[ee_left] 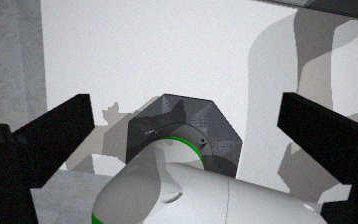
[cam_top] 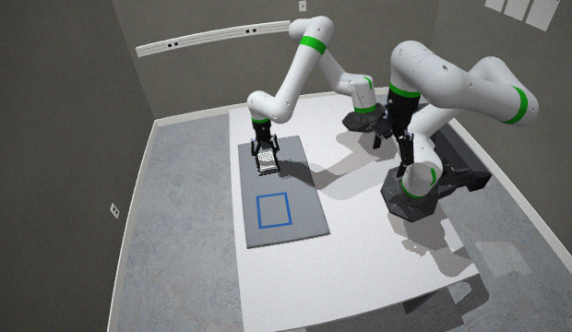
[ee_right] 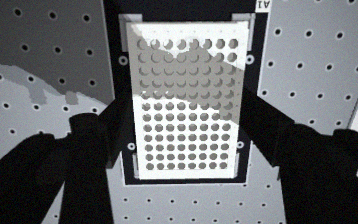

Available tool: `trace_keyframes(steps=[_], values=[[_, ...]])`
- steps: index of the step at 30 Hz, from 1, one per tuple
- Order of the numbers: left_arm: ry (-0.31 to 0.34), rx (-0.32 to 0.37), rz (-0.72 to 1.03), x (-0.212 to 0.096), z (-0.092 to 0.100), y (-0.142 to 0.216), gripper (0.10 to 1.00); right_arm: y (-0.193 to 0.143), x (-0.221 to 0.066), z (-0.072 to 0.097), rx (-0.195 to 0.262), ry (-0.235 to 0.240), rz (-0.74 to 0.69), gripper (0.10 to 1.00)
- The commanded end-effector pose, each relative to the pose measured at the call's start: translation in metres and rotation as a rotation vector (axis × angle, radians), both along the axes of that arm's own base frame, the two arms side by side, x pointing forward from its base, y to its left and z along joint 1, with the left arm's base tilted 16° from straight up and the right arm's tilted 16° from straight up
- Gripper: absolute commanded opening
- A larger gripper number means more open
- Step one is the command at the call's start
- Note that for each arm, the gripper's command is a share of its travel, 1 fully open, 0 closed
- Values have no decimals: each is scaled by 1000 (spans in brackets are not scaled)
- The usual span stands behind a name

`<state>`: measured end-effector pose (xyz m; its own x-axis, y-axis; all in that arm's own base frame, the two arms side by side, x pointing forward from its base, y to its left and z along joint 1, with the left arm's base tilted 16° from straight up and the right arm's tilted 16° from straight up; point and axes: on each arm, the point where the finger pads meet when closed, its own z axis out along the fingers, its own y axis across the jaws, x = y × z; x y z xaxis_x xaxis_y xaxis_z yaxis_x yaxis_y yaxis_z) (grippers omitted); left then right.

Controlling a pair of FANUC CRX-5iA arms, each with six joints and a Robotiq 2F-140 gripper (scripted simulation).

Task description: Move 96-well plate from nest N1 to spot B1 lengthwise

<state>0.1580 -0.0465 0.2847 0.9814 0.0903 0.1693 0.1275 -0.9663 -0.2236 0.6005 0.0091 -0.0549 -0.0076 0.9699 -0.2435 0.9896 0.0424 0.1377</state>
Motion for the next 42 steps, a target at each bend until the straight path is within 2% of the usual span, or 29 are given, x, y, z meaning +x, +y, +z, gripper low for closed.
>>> trace_keyframes(steps=[1, 42], values=[[-1, -1, 0, 0, 0, 0, 1000, 0, 1, 1, 0, -2, 1, 630], [-1, -1, 0, 0, 0, 0, 1000, 0, 0, 2, 0, -2, 0, 605]])
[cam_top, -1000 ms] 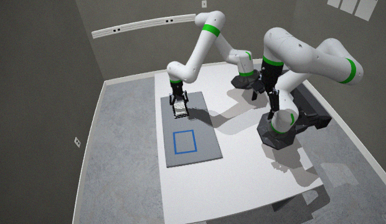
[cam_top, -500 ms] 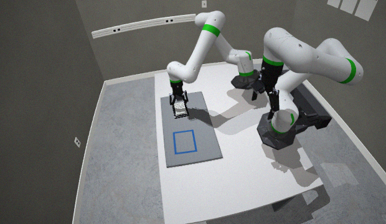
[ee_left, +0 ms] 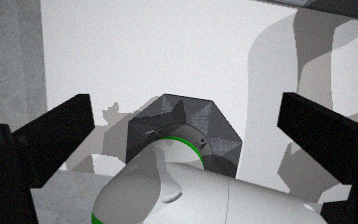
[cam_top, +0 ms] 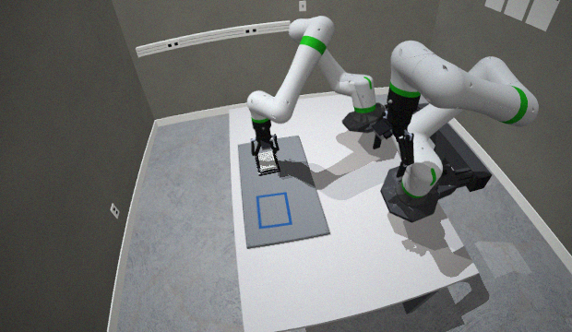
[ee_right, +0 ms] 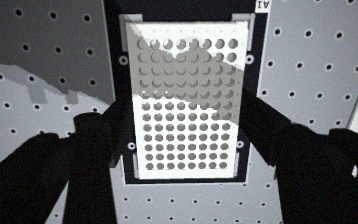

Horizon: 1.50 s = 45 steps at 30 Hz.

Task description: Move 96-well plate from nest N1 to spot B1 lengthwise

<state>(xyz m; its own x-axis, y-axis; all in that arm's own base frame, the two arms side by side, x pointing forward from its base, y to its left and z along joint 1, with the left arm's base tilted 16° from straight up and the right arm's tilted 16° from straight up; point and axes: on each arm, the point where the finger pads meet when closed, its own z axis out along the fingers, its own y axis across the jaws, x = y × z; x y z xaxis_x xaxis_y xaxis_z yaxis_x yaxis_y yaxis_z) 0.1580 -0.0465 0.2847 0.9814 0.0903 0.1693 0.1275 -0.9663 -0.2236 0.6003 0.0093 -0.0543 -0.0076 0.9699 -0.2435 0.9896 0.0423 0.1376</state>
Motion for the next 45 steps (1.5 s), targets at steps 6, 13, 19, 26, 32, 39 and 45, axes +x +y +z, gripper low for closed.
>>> trace_keyframes(steps=[6, 13, 19, 26, 32, 39, 45], values=[[-1, -1, 0, 0, 0, 0, 1000, 2, 0, 7, 0, -2, 1, 605], [-1, -1, 0, 0, 0, 0, 1000, 4, -2, 17, 0, -2, 1, 605], [-1, -1, 0, 0, 0, 0, 1000, 6, -3, 25, 0, -2, 1, 605], [-1, -1, 0, 0, 0, 0, 1000, 9, -5, 36, 0, -2, 1, 605], [-1, -1, 0, 0, 0, 0, 1000, 11, -6, 42, 0, -2, 1, 605], [-1, -1, 0, 0, 0, 0, 1000, 14, -7, 54, 0, -2, 1, 605], [-1, -1, 0, 0, 0, 0, 1000, 15, -8, 61, 0, -2, 1, 605]])
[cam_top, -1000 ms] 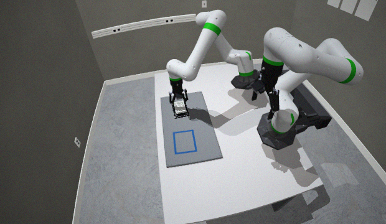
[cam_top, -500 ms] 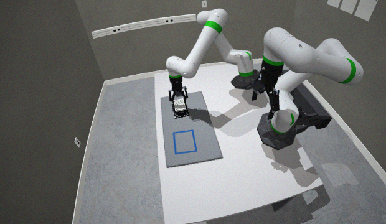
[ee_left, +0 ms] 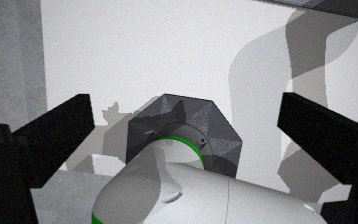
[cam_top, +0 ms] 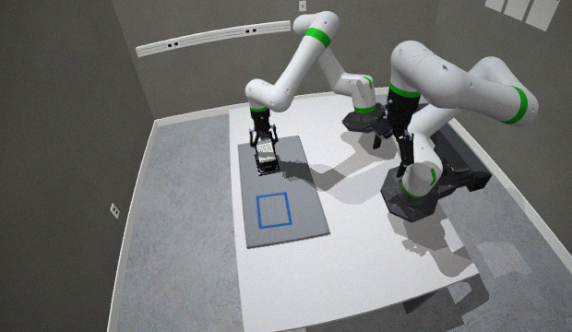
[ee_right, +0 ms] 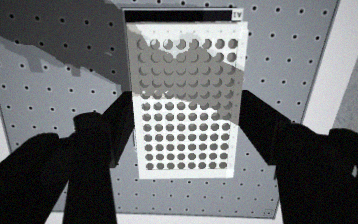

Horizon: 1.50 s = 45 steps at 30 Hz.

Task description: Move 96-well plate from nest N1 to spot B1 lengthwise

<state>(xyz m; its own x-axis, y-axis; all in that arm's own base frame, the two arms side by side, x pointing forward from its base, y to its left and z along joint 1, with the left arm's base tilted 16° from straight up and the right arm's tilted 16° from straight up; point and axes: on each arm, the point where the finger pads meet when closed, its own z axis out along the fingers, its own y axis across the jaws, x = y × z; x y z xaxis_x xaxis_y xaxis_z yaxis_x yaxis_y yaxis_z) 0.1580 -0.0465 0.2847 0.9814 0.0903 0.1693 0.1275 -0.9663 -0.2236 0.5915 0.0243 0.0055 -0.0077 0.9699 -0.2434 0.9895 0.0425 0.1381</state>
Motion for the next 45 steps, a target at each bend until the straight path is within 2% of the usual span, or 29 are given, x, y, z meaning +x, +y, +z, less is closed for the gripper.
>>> trace_keyframes(steps=[1, 9, 13, 45], values=[[-1, -1, 0, 0, 0, 0, 1000, 0, 0, 1, 0, -1, 0, 605], [-1, -1, 0, 0, 0, 0, 1000, 0, 0, 1, 0, -1, 0, 605], [-1, -1, 0, 0, 0, 0, 1000, 13, 2, -2, 15, -26, -101, 605], [-1, -1, 0, 0, 0, 0, 1000, 103, 11, -27, 16, -27, -101, 605]])
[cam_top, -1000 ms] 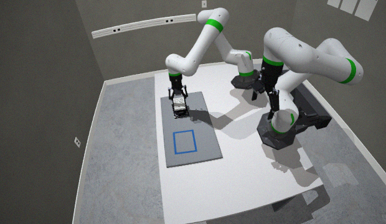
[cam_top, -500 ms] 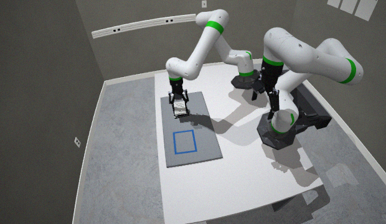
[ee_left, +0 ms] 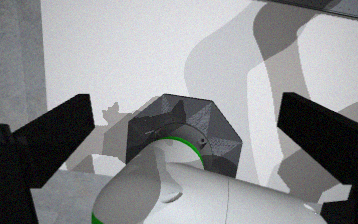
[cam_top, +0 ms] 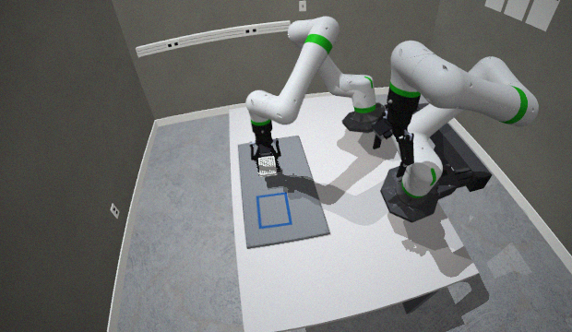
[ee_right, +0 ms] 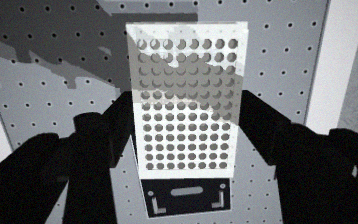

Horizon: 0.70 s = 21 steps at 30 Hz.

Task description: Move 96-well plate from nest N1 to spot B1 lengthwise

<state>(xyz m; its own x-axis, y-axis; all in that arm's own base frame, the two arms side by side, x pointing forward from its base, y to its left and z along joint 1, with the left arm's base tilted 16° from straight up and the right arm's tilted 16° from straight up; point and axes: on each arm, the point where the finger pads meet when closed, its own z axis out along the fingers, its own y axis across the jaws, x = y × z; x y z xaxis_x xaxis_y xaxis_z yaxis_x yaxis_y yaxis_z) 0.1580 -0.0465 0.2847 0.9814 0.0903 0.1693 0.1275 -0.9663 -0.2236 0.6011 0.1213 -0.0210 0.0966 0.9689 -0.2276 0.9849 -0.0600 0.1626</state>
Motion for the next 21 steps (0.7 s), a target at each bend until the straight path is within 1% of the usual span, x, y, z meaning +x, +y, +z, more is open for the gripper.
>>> trace_keyframes(steps=[1, 7, 9, 21], values=[[-1, -1, 0, 0, 0, 0, 1000, 9, 2, -1, 0, -2, 0, 605], [-1, -1, 0, 0, 0, 0, 1000, 28, 3, -7, 0, -2, 0, 605], [-1, -1, 0, 0, 0, 0, 1000, 28, 3, -7, 0, -2, 0, 605], [-1, -1, 0, 0, 0, 0, 1000, 67, 7, -17, 1, -2, 0, 605]])
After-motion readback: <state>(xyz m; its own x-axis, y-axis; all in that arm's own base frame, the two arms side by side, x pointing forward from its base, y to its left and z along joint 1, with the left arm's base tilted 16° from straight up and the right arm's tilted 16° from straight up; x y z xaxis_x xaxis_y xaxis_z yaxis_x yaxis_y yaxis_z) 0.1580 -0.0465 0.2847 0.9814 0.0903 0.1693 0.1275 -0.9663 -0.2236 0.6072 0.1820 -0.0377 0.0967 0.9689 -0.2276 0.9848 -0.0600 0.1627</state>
